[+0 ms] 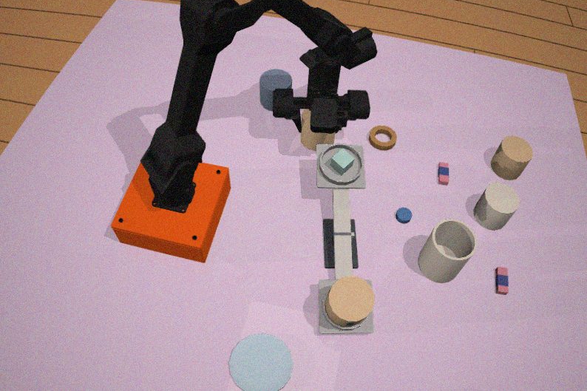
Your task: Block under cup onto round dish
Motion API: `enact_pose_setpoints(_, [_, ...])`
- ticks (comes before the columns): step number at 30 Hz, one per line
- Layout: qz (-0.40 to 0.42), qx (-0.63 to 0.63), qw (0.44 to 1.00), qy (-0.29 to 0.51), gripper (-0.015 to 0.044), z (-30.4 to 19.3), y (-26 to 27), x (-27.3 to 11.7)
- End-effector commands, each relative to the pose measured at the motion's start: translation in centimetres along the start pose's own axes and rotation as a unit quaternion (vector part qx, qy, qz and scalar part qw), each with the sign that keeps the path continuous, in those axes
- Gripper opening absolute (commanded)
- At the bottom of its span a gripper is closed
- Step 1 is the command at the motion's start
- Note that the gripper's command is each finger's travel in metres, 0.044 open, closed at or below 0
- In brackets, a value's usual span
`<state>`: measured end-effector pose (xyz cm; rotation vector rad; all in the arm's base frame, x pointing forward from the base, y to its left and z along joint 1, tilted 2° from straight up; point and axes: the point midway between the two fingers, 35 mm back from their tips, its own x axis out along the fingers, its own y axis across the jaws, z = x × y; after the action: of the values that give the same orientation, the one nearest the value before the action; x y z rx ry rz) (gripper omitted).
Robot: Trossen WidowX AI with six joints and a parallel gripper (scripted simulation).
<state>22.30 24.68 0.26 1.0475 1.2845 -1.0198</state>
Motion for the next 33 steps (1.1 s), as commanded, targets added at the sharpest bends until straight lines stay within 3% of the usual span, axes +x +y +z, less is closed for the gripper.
enact_pose_setpoints(1, [-0.003, 0.003, 1.000, 0.000, 0.0000, 0.0, -0.1, 0.9])
enact_pose_setpoints(18, [-0.001, 0.000, 1.000, 0.000, 0.0440, 0.0, 0.0, -0.5])
enact_pose_setpoints(23, [-0.003, 0.003, 1.000, 0.000, 0.0440, 0.0, 0.0, -4.9])
enact_pose_setpoints(28, [-0.003, 0.003, 1.000, 0.000, 0.0440, 0.0, -0.1, -5.1])
enact_pose_setpoints(33, [0.040, 0.031, 0.999, 0.003, 0.0309, 1.7, 2.4, -6.9])
